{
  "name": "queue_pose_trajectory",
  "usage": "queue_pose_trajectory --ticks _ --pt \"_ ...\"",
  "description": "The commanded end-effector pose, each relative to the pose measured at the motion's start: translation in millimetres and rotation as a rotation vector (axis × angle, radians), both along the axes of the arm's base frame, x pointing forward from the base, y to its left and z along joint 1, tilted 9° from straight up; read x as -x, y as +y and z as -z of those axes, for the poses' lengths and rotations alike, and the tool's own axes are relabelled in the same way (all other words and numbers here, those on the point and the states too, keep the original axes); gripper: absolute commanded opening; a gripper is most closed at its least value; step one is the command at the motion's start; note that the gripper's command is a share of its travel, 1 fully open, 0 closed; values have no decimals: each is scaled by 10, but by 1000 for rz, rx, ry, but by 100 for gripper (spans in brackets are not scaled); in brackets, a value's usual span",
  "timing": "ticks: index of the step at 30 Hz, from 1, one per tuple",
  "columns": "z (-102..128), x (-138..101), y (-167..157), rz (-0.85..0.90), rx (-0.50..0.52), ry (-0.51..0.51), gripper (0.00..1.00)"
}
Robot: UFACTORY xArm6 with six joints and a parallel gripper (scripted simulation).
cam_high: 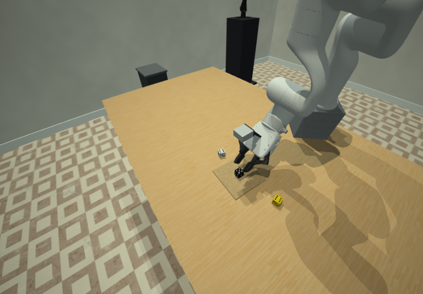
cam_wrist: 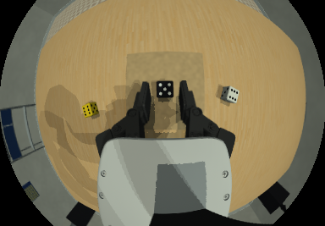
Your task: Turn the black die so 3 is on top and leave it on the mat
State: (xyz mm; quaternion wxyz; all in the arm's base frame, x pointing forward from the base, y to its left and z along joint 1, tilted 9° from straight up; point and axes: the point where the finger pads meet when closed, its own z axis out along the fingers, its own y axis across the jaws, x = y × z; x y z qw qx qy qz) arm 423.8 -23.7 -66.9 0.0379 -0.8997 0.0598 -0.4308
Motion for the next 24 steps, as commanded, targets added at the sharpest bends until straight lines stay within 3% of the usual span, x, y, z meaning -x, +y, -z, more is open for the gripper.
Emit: queue_pose_trajectory --ticks 1,24 --pt "80 -21 8 0 0 -2 42" --pt "289 -45 32 0 0 -2 42"
